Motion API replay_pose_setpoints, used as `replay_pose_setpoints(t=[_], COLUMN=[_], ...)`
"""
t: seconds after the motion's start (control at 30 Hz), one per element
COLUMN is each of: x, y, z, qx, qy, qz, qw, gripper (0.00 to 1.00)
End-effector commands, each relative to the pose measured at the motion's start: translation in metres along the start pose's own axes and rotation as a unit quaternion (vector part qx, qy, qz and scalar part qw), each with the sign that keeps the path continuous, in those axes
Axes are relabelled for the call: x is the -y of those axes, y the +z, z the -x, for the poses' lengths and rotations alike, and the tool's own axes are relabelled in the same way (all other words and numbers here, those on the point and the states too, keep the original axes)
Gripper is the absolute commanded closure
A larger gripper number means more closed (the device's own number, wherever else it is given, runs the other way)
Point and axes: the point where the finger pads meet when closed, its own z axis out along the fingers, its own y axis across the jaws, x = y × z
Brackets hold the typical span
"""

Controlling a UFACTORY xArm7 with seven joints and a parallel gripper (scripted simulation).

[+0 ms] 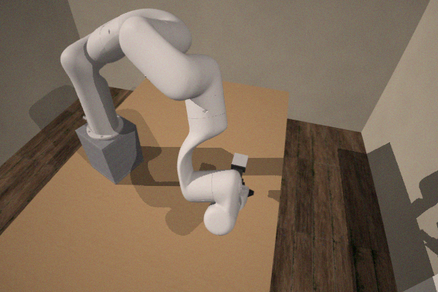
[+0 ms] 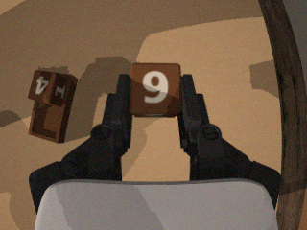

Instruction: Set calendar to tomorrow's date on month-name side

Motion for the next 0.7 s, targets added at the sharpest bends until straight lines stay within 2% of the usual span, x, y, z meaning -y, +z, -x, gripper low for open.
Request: replay_pose_setpoints(t=[0.0,0.67], x=[-0.001,-0.001], y=[-0.001,0.011], z=[0.000,0.016], qx=[0.001,0.001], qy=[-0.001,-0.001], qz=[0.001,0.001], qw=[1.000,1.000], gripper=[0.71,0.71])
